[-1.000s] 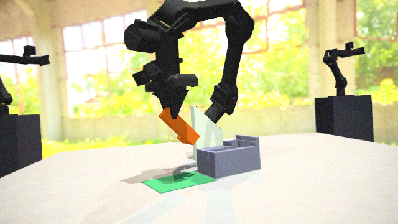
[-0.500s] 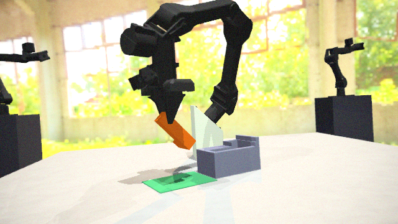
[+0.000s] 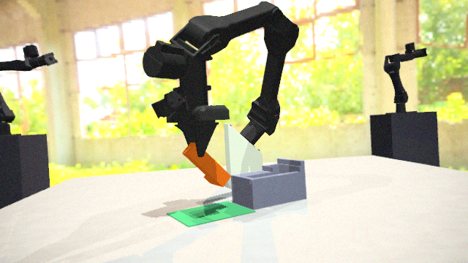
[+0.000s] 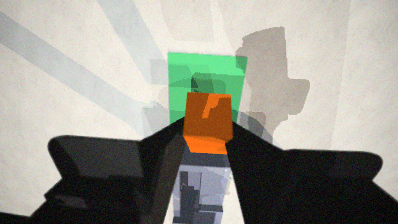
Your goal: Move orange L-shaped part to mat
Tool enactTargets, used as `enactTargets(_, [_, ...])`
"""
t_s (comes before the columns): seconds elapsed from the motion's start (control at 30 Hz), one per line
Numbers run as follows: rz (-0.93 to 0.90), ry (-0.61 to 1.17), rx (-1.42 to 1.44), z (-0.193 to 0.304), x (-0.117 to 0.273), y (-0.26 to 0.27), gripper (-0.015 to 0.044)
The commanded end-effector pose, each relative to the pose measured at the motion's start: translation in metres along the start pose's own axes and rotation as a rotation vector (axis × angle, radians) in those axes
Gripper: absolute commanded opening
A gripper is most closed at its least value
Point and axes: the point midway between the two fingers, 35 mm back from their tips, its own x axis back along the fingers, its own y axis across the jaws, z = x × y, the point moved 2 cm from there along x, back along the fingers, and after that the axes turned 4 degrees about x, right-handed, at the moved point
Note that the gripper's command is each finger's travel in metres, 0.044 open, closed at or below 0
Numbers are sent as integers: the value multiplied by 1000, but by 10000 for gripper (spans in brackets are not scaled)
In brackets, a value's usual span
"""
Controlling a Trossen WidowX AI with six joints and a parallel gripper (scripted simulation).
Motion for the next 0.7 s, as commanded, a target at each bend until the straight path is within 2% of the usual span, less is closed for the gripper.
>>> enactTargets(0.0, [0,8,-8,1,-9,-1,0])
enactTargets(0.67, [-1,9,-8,1,-39,-1,0])
